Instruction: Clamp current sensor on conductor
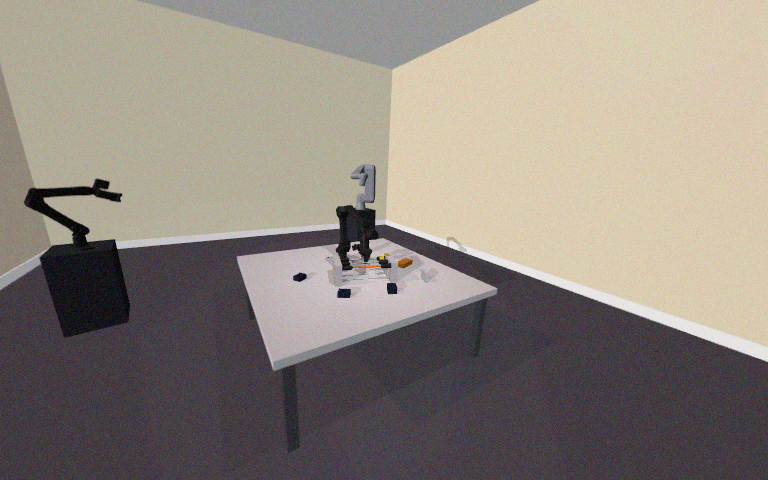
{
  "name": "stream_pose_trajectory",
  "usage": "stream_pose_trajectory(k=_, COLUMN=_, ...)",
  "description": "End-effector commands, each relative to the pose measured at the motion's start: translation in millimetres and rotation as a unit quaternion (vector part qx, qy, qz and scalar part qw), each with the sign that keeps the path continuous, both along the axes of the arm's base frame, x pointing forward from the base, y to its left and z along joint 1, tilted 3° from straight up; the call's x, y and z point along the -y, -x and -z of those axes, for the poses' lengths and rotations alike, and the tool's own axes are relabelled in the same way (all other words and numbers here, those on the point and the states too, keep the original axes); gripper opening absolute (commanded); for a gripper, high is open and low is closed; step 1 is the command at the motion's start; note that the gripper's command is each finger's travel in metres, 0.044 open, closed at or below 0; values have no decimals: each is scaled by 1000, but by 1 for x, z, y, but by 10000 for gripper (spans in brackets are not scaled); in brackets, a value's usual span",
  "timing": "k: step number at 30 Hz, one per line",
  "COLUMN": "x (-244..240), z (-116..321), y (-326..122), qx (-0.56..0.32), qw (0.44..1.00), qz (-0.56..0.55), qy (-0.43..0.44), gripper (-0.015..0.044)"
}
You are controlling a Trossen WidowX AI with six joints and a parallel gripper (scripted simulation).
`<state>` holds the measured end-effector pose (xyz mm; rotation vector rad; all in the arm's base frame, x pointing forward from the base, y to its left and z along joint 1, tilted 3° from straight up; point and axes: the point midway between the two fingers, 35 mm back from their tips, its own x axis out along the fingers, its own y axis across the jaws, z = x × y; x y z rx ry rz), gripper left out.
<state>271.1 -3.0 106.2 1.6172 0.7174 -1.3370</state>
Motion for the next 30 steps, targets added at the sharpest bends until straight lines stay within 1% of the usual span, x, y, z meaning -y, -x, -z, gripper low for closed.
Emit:
stream_pose_trajectory(k=1, x=0, z=-1, y=-1, qx=2, qw=1000, qz=0, qy=0, gripper=0)
stream_pose_trajectory(k=11, x=0, z=0, y=0, qx=2, qw=1000, qz=0, qy=1, gripper=0)
stream_pose_trajectory(k=15, x=1, z=1, y=-2, qx=22, qw=1000, qz=1, qy=12, gripper=0)
stream_pose_trajectory(k=21, x=2, z=2, y=-5, qx=79, qw=996, qz=4, qy=38, gripper=0)
stream_pose_trajectory(k=30, x=2, z=2, y=-5, qx=81, qw=996, qz=5, qy=39, gripper=0)
